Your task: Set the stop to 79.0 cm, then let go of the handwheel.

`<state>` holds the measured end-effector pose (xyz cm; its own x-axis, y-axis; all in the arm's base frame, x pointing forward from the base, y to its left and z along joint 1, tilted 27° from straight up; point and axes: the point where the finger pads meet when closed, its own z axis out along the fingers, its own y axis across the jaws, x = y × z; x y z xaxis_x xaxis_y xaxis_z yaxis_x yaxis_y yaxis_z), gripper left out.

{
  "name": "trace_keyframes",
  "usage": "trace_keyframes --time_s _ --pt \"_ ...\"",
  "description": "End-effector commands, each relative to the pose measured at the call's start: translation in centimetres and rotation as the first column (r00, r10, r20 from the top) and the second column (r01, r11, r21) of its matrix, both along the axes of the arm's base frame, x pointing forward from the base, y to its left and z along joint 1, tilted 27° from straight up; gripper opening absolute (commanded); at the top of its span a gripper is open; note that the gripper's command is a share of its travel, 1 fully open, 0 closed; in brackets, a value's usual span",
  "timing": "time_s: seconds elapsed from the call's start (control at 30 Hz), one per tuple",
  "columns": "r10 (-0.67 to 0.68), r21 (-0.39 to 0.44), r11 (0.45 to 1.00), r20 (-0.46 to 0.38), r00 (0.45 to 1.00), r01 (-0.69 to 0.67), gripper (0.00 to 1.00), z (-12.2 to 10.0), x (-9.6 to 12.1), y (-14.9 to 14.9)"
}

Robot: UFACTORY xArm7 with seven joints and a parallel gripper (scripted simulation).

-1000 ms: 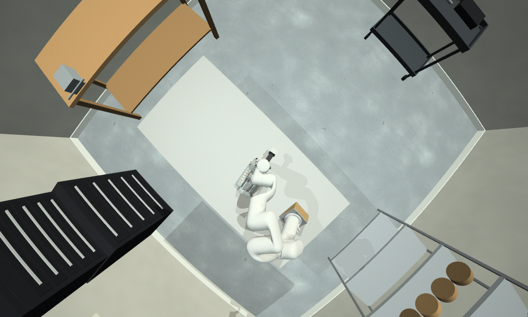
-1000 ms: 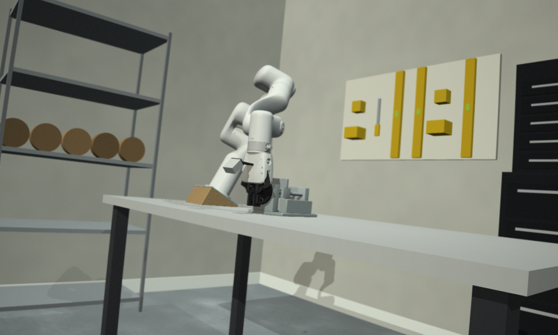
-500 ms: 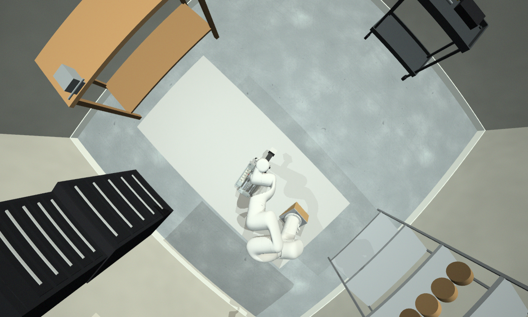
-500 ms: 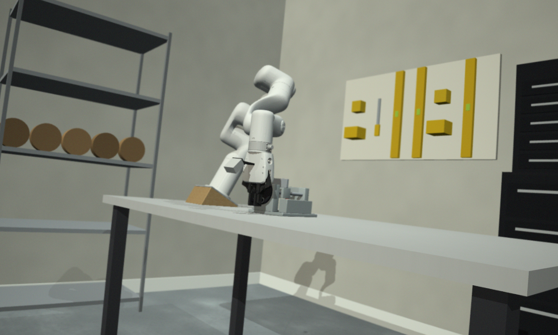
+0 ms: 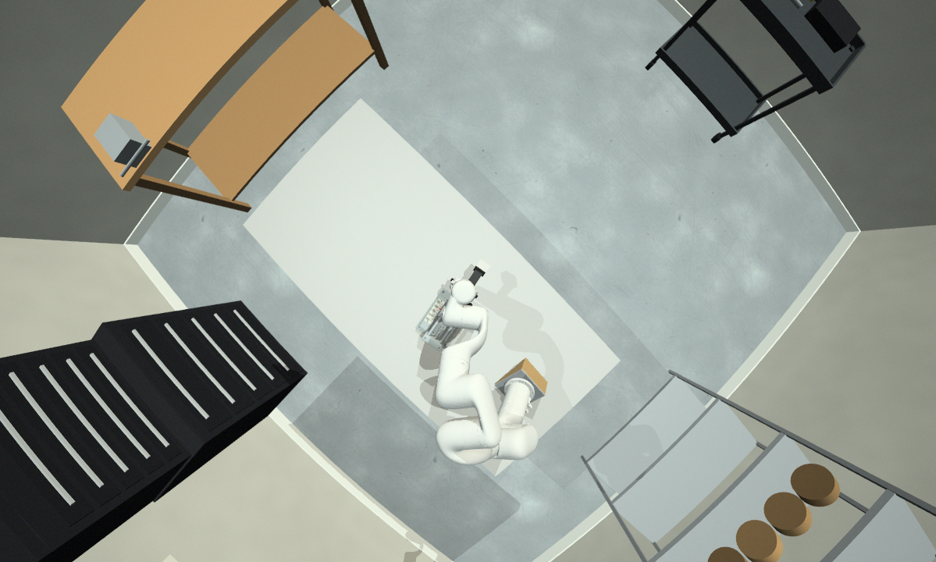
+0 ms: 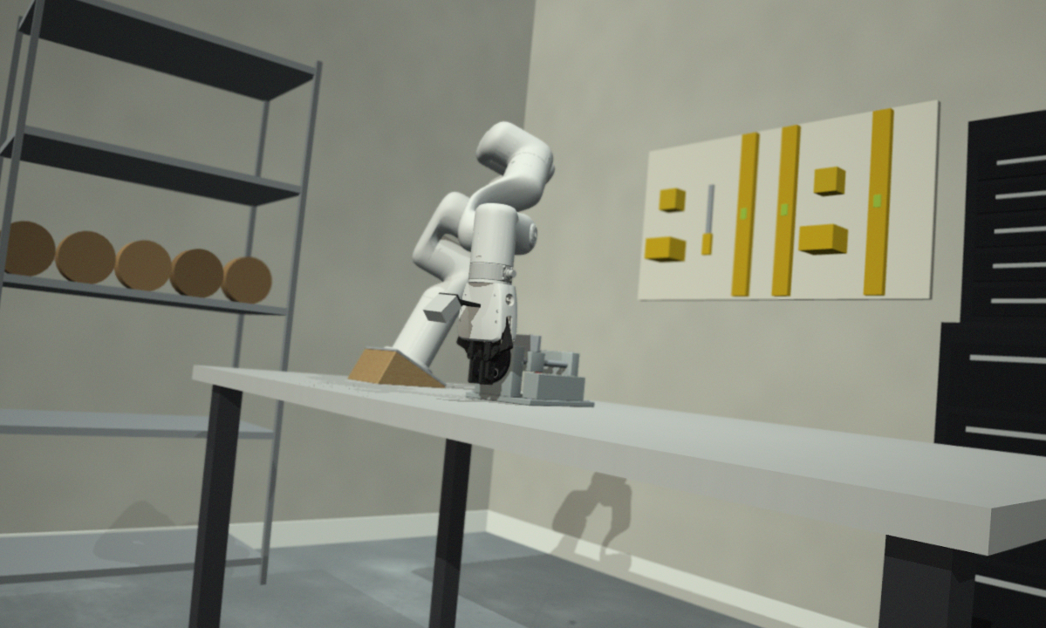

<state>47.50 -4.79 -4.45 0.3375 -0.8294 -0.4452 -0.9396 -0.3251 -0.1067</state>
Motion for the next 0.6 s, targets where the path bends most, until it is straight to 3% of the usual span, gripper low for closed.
trace_keyframes --time_s 0.0,0.57 --pt "-0.002 -0.002 1.0 0.005 1.0 0.002 0.06 0.6 0.6 -0.2" --pt "-0.002 -0.002 1.0 0.005 1.0 0.002 0.06 2.2 1.4 -0.8"
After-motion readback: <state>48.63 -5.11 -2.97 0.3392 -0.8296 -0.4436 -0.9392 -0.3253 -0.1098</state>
